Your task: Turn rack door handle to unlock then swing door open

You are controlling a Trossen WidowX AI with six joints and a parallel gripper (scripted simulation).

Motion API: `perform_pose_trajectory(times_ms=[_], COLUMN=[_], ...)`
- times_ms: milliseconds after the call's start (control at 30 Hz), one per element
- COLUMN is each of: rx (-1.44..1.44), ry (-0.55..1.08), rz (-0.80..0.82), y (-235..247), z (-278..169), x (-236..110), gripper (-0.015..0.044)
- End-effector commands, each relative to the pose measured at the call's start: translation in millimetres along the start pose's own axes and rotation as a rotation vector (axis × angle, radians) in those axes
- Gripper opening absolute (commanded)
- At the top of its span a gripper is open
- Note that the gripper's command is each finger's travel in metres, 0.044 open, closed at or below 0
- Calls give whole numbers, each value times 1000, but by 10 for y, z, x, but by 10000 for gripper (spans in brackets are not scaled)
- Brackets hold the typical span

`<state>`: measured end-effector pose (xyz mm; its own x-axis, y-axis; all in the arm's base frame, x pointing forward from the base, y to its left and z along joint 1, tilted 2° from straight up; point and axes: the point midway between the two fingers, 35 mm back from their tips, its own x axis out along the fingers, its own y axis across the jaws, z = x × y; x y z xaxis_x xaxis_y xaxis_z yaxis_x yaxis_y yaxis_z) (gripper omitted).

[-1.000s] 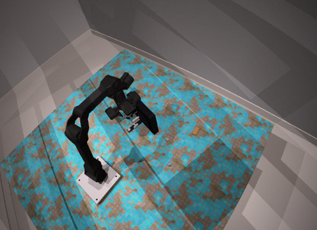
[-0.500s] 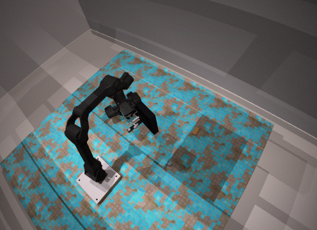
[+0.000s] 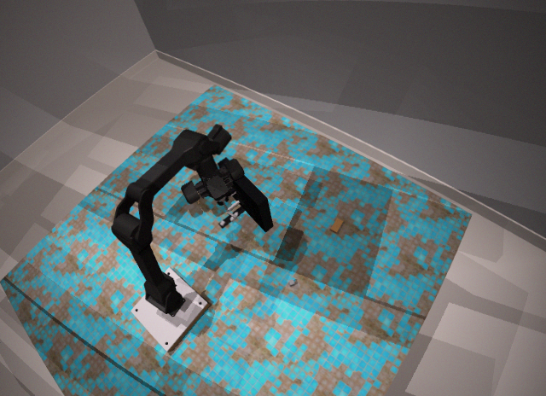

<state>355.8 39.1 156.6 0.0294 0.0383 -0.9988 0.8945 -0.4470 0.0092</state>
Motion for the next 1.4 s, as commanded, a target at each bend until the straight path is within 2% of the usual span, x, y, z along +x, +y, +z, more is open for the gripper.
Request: perform_pose_trajectory(times_ms=[0, 633, 800, 1367], rx=[3, 3, -28, -390], ry=[-2, -2, -2, -3], rz=[0, 0, 0, -2], y=[0, 0, -9, -135], z=[4, 4, 10, 106], x=[1, 1, 1, 2], gripper=[144, 19, 19, 19])
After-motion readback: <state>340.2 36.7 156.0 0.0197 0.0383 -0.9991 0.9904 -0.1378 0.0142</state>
